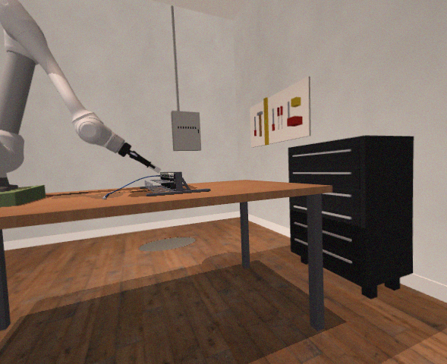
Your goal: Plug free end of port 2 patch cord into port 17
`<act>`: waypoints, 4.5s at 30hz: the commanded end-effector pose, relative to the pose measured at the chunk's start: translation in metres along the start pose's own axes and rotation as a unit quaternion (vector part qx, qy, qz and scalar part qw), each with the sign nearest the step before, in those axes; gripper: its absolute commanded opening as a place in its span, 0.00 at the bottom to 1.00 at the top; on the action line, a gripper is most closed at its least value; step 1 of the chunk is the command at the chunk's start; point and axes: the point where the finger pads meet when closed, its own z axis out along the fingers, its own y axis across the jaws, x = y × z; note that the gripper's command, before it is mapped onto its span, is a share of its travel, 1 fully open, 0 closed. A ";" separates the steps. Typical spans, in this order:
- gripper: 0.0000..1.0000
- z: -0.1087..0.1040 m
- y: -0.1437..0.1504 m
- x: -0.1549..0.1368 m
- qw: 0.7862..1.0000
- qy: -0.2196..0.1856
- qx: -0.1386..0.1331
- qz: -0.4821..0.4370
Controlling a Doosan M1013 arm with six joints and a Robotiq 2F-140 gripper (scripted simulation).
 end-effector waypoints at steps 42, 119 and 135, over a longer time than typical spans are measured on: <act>0.00 -0.136 0.001 0.003 1.000 0.003 0.000 0.003; 0.00 0.003 0.101 0.004 1.000 0.003 0.000 0.003; 0.00 0.003 0.101 0.004 1.000 0.003 0.000 0.003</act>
